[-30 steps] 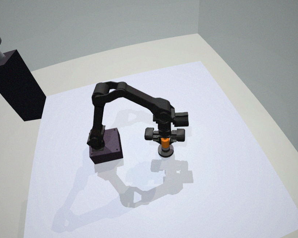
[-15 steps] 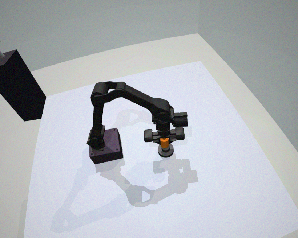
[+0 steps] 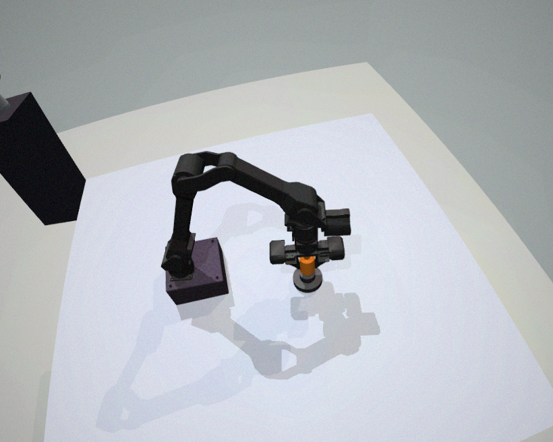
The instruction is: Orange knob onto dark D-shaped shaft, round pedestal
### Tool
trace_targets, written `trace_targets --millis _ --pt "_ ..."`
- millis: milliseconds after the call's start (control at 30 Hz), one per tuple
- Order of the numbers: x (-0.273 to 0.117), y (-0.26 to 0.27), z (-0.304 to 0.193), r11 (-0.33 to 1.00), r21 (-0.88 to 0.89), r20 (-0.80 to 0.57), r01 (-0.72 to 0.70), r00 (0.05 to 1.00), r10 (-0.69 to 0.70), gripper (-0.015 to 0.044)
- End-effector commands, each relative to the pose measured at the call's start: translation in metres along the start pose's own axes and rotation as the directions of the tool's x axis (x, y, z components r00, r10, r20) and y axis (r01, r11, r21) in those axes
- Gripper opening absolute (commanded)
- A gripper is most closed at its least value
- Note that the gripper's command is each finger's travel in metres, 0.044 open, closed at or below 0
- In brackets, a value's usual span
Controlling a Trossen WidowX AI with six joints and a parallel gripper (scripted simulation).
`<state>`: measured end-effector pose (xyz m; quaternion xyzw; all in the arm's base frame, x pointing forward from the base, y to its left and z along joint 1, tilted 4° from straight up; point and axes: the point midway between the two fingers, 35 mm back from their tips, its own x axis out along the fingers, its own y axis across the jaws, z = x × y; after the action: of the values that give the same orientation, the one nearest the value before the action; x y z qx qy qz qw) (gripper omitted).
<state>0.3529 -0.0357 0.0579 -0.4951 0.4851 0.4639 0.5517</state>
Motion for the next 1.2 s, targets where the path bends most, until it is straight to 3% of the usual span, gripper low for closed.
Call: trace_targets --millis 0,567,800,1167 --pt "0.0012 -0.002 0.0003 1.0 -0.003 0.001 0.006 1.0 -0.006 0.0" --pt "-0.0041 0.0014 0.0001 1.0 -0.003 0.001 0.006 1.0 -0.006 0.0" --pt "-0.0043 0.0038 -0.0001 0.98 -0.201 0.001 0.006 1.0 -0.005 0.0" --pt "-0.0007 0.001 0.0001 0.977 -0.211 0.001 0.006 1.0 -0.006 0.0"
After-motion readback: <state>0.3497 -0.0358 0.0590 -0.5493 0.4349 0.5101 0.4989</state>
